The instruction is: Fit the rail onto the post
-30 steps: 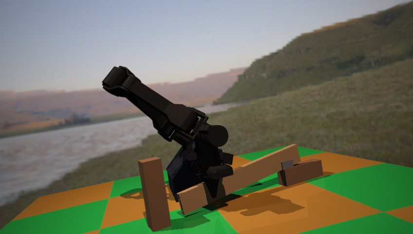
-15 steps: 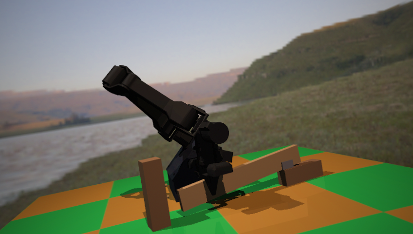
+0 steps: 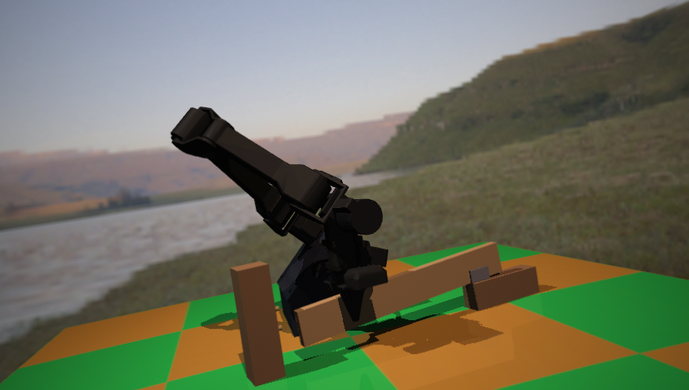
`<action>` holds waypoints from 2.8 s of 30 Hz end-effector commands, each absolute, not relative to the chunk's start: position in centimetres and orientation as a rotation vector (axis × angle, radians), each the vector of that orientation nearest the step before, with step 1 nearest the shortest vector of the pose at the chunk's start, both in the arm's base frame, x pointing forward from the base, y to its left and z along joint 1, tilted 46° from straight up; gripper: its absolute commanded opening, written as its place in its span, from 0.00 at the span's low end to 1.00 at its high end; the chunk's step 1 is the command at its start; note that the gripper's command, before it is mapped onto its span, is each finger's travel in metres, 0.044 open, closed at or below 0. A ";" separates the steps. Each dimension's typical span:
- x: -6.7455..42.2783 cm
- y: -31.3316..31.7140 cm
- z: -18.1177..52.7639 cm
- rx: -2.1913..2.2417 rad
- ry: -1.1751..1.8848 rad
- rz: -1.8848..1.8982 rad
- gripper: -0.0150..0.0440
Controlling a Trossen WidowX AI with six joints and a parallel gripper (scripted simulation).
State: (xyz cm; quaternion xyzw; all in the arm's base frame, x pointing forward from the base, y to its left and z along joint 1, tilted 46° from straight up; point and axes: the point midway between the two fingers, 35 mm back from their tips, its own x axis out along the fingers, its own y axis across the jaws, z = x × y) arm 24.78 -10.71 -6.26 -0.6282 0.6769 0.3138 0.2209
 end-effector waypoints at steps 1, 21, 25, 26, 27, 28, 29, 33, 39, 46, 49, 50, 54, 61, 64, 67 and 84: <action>25.0 -10.2 -6.1 -1.734 1.855 0.871 0.25; 25.1 -9.5 -5.4 -1.733 1.855 0.871 0.25; 25.1 -9.4 -5.3 -1.733 1.855 0.871 0.25; 25.1 -9.3 -5.2 -1.733 1.855 0.871 0.25; 25.1 -9.3 -5.2 -1.733 1.855 0.871 0.25; 25.1 -9.3 -5.2 -1.733 1.855 0.871 0.25; 25.2 -9.2 -5.1 -1.733 1.855 0.871 0.25; 25.2 -9.1 -5.0 -1.733 1.855 0.871 0.25; 25.2 -8.9 -4.8 -1.733 1.854 0.872 0.25; 25.2 -9.0 -5.0 -1.733 1.855 0.871 0.25; 25.1 -9.1 -5.1 -1.733 1.855 0.871 0.25; 25.1 -9.2 -5.1 -1.733 1.855 0.871 0.25; 25.2 -9.1 -5.0 -1.733 1.855 0.871 0.25; 25.2 -9.0 -4.9 -1.733 1.855 0.871 0.25; 25.1 -9.0 -4.9 -1.733 1.855 0.871 0.25; 25.1 -9.1 -5.0 -1.733 1.855 0.871 0.25; 25.1 -9.0 -4.9 -1.733 1.855 0.871 0.25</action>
